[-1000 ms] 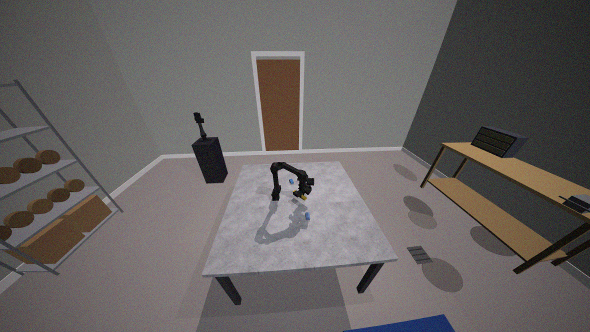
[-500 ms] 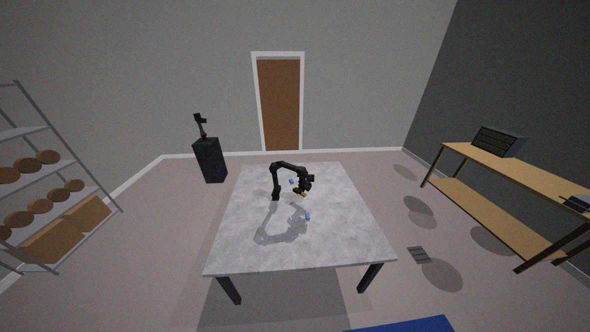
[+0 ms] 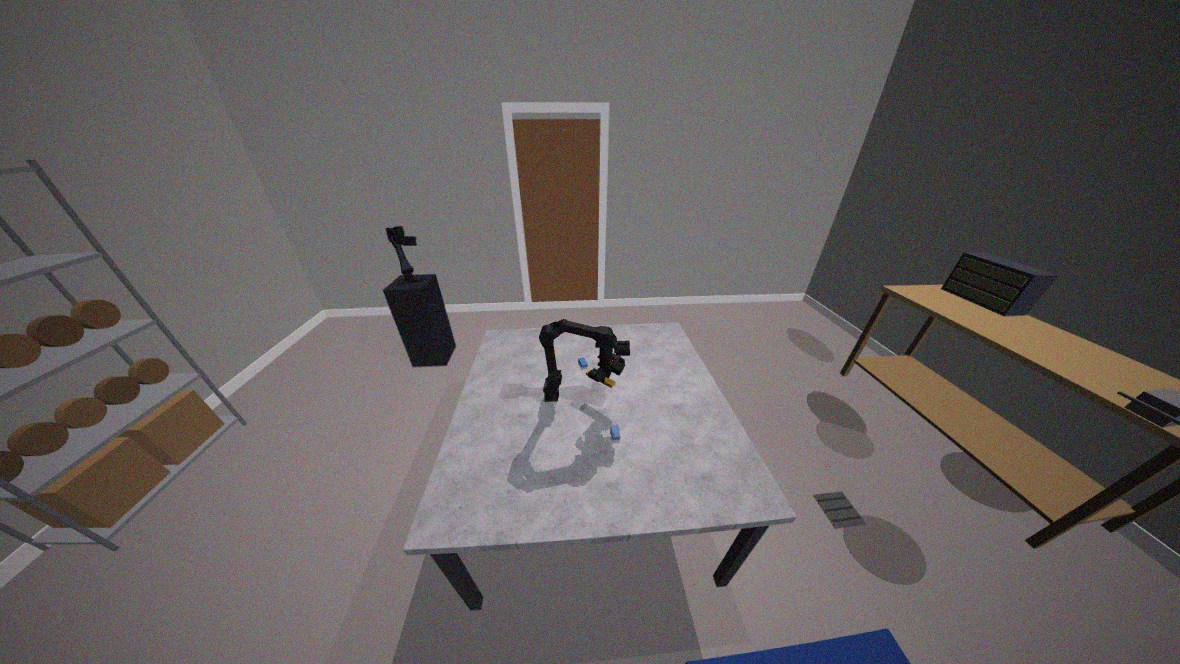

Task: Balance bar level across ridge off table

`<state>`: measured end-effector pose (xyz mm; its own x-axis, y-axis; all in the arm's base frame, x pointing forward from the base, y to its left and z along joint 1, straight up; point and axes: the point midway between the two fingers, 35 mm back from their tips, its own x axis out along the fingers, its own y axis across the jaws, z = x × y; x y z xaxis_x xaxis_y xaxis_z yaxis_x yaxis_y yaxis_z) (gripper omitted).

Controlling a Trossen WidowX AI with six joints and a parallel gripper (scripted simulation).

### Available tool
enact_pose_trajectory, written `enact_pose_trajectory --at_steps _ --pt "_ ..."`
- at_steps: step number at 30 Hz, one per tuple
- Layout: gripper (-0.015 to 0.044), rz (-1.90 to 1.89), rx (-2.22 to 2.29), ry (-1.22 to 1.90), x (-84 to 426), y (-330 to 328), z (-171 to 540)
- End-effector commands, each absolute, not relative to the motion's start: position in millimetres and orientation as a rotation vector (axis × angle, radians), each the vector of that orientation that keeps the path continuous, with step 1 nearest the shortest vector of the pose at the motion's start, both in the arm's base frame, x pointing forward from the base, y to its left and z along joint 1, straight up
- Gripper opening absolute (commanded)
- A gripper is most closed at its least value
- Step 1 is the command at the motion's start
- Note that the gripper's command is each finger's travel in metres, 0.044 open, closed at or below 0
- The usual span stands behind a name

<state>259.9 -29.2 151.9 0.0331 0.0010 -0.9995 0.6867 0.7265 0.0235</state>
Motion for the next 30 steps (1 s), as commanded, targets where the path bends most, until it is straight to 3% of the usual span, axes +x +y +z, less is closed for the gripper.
enact_pose_trajectory --at_steps 1,30 --pt "0.0 -0.558 0.569 1.473 266 -20 151" --pt "0.0 -0.325 0.345 1.52 299 77 155"
